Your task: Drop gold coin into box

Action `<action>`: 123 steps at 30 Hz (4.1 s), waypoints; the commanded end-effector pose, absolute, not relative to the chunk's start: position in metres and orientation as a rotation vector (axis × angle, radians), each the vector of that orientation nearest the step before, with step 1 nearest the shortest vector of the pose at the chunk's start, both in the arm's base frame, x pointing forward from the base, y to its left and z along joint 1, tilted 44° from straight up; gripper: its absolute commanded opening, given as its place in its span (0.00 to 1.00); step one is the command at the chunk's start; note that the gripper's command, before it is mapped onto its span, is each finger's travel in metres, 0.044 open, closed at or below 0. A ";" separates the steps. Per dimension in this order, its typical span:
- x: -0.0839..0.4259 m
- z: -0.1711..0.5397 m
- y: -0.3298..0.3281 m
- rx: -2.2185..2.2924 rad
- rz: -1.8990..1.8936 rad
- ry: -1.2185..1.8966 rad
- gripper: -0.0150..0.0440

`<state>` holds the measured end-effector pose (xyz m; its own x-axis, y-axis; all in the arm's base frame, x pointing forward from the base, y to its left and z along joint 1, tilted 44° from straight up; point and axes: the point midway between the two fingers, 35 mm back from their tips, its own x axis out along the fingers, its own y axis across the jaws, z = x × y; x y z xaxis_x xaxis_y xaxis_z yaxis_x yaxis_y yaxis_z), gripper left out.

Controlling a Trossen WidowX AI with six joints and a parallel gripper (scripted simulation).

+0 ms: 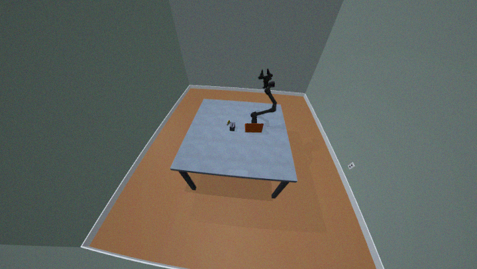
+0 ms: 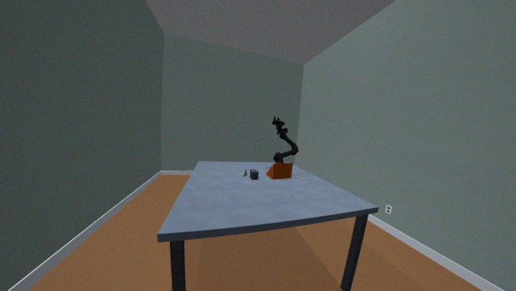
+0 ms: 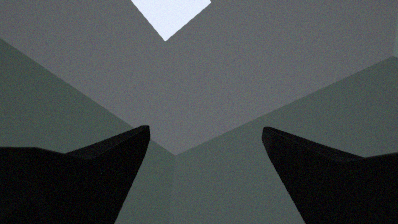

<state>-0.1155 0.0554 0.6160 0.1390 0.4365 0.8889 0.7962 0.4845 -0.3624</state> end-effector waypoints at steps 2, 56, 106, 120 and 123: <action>-0.104 0.618 0.054 -1.121 -0.348 -1.458 0.84; 0.339 0.114 -0.017 -1.453 0.242 1.638 0.53; 0.346 0.047 -0.089 -1.454 0.240 1.640 0.53; 0.347 0.038 -0.099 -1.456 0.237 1.639 0.35; 0.347 0.038 -0.099 -1.456 0.237 1.639 0.25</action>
<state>0.3465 -0.0987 0.0385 0.1004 -0.6967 -0.7103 -0.8671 0.2889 -0.4059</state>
